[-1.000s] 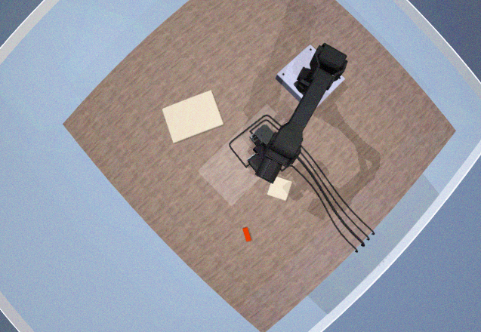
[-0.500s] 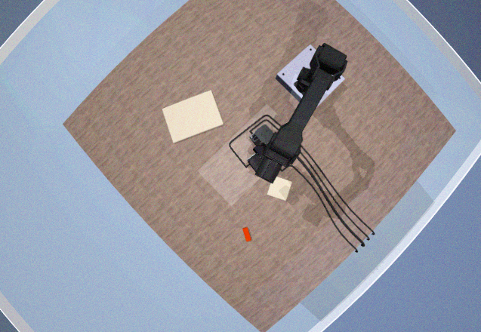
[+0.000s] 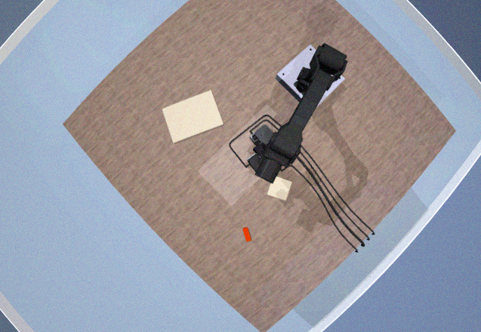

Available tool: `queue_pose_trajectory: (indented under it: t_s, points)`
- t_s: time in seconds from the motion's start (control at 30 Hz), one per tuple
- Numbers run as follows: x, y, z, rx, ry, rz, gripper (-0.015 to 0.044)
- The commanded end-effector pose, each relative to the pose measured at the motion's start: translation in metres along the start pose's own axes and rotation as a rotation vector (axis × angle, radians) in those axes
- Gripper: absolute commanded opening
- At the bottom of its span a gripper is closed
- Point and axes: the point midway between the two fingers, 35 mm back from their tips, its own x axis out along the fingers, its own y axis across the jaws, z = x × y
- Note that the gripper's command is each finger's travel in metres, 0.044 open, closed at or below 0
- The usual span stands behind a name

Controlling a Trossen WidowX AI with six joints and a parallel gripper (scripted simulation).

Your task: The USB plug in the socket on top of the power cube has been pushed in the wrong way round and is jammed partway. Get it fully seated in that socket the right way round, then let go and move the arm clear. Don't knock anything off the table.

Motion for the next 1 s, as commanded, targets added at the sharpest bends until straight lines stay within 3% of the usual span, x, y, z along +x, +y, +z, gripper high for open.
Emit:
queue_pose_trajectory:
  t_s: [0.0,0.97]
  points:
    - [0.0021,-0.0001,0.0001,-0.005,-0.002,-0.004,0.0000]
    - [0.0056,-0.0002,0.0002,-0.005,-0.002,-0.004,0.0000]
